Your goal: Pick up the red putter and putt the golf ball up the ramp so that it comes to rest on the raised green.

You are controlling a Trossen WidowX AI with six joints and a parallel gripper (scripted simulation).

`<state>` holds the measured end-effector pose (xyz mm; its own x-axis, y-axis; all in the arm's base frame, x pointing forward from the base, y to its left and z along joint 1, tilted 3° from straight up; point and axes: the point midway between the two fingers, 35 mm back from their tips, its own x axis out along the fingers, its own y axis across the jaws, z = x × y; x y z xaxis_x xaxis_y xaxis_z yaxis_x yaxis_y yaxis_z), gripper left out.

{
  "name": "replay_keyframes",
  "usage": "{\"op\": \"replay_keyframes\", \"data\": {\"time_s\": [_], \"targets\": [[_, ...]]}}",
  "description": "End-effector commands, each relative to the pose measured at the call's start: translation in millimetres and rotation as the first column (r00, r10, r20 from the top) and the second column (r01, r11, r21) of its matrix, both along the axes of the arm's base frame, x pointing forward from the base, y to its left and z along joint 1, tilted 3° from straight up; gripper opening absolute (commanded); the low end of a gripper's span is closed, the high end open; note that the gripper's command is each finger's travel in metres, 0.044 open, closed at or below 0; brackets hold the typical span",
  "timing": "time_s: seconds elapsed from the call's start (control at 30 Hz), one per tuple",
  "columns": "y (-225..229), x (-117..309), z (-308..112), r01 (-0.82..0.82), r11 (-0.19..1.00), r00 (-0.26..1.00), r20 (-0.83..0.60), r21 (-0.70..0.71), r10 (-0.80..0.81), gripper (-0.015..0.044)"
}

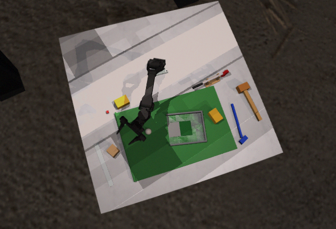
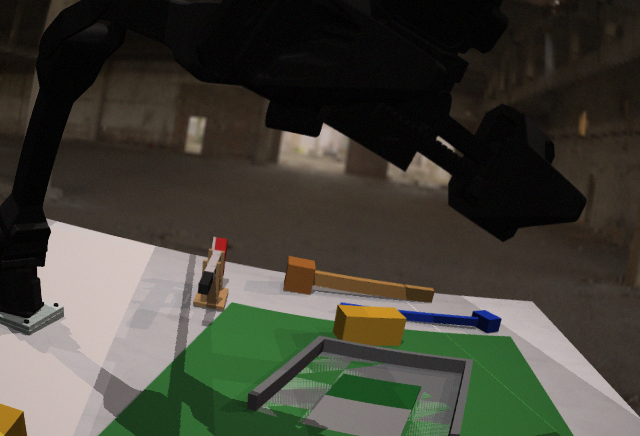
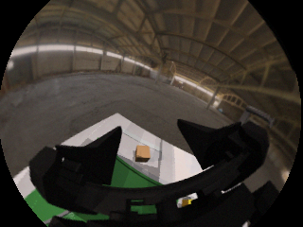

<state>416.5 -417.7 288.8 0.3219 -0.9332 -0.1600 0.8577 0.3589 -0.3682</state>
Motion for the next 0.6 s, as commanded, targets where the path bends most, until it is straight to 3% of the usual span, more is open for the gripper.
{"op": "replay_keyframes", "data": {"time_s": [0.0, 0.27, 0.57], "targets": [[59.3, 36.8, -23.9, -0.192, 0.979, 0.965, -0.166, 0.070, 0.202, 0.0440], [189.2, 77.3, -71.8, -0.516, 0.819, 0.711, -0.409, 0.251, 0.573, 0.0440], [342.0, 64.4, -122.6, -0.717, 0.487, 0.194, -0.529, 0.498, 0.826, 0.0440]]}}
